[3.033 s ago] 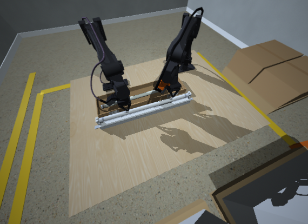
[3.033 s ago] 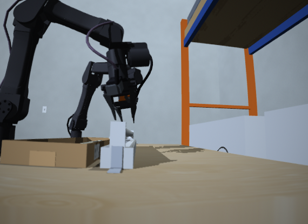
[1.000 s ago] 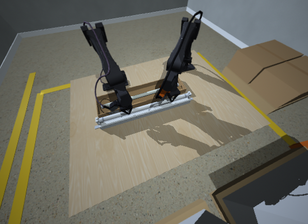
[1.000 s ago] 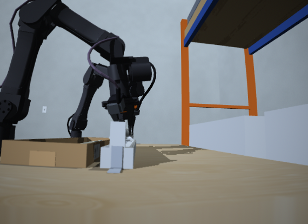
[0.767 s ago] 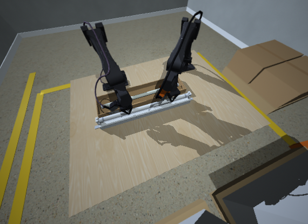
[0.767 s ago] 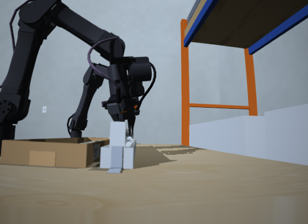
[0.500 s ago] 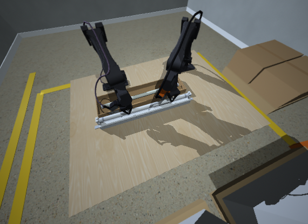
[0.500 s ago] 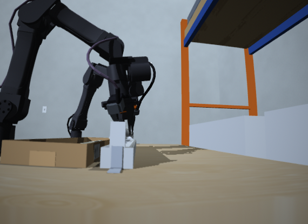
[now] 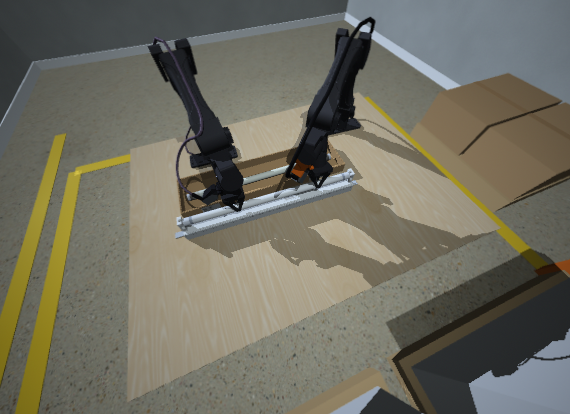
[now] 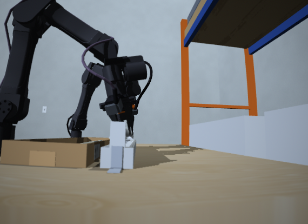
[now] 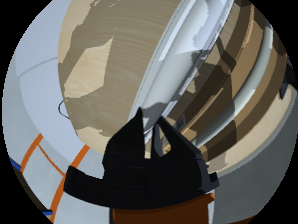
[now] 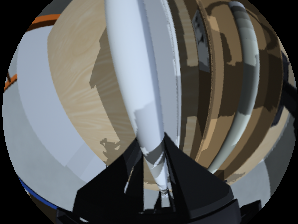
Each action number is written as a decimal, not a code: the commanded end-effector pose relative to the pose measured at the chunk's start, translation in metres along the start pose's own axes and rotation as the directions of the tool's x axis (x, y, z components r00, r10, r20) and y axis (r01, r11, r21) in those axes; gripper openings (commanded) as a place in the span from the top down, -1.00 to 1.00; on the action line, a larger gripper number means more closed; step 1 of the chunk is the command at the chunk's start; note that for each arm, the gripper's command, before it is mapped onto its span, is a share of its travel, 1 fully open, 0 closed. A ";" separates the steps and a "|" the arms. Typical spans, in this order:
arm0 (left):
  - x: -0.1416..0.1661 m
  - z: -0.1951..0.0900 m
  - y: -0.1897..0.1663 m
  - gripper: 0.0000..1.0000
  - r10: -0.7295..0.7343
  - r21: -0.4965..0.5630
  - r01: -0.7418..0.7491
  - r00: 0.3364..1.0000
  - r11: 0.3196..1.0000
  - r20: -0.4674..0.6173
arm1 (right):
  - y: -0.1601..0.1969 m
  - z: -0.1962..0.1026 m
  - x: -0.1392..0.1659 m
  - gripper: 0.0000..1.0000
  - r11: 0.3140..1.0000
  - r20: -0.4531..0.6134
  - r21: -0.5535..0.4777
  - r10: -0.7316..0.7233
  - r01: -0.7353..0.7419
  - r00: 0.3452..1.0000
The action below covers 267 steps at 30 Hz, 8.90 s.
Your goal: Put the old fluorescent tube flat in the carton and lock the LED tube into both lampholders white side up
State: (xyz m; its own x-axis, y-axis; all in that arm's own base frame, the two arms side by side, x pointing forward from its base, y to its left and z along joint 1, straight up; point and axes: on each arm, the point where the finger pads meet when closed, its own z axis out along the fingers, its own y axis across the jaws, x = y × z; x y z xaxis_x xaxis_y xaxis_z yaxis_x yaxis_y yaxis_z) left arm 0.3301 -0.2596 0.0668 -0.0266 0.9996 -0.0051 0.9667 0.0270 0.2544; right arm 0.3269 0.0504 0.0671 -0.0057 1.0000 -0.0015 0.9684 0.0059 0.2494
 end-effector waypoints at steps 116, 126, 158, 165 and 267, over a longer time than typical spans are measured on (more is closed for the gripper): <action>-0.005 -0.008 -0.006 0.02 0.021 -0.640 -0.016 1.000 0.768 0.000 | -0.026 0.011 -0.003 0.78 0.801 0.035 -0.597 -0.017 0.034 0.999; -0.005 -0.008 -0.006 0.02 0.021 -0.640 -0.016 1.000 0.768 0.000 | -0.025 0.010 -0.003 0.02 0.800 0.035 -0.599 -0.016 0.034 0.999; 0.000 -0.053 -0.037 0.02 -0.011 -0.653 0.006 1.000 0.757 -0.003 | -0.051 -0.041 -0.005 0.02 0.799 0.032 -0.601 0.011 0.010 0.999; -0.004 -0.059 -0.028 0.02 -0.014 -0.663 0.029 1.000 0.748 0.027 | -0.045 -0.038 -0.009 0.02 0.781 0.033 -0.625 0.012 0.011 0.999; 0.265 -0.356 0.141 0.02 -0.157 -0.010 1.000 0.011 0.004 0.988 | 0.136 -0.340 -0.048 0.02 -0.001 0.978 -0.010 -0.210 1.000 0.009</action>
State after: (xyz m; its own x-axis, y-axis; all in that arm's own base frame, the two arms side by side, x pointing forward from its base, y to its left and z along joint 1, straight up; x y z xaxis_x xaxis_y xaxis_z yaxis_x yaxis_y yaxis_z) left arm 0.3832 0.0023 0.4059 -0.0053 -0.0087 -0.9999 -0.0039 1.0000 -0.0087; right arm 0.3851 -0.0014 0.4028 -0.0137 -0.0121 -0.9998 -0.0052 0.9999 -0.0120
